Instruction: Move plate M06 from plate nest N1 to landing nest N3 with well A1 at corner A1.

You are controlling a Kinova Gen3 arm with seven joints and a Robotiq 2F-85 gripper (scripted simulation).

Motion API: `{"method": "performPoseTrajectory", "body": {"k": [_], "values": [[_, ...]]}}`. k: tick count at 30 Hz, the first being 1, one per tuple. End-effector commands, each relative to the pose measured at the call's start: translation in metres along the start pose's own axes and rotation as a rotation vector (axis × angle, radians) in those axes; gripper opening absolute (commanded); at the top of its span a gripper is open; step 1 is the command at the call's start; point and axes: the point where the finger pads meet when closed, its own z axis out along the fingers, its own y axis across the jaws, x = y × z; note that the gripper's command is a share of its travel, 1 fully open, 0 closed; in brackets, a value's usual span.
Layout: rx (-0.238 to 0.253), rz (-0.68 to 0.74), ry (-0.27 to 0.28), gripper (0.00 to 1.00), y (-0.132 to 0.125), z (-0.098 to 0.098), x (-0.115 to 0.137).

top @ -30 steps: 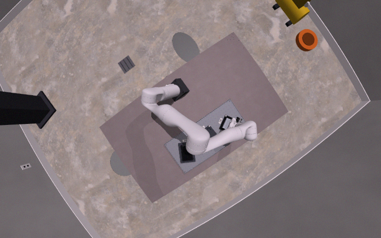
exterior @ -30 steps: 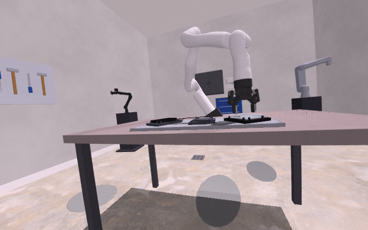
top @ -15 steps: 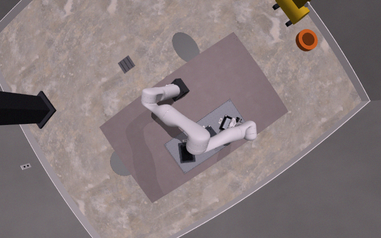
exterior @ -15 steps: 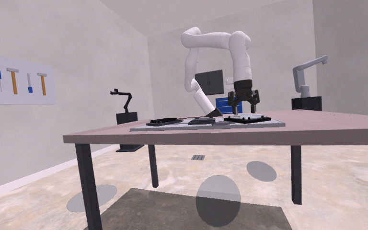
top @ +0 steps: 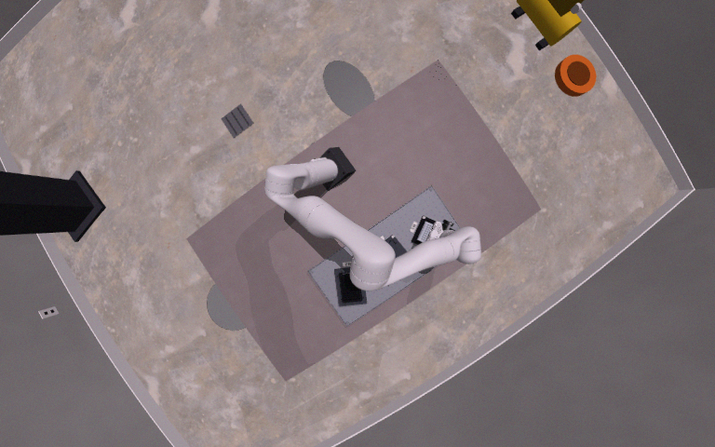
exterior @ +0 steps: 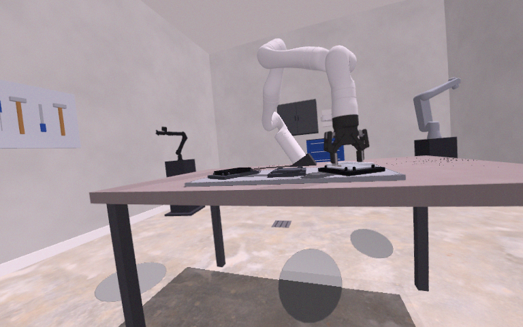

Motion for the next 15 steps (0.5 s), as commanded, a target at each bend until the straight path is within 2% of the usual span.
{"method": "performPoseTrajectory", "body": {"k": [1,15], "values": [[-0.001,0.013,0.003,1.0,-0.0016,0.0044,0.001],[-0.001,0.013,0.003,1.0,-0.0014,0.0053,0.0011]]}}
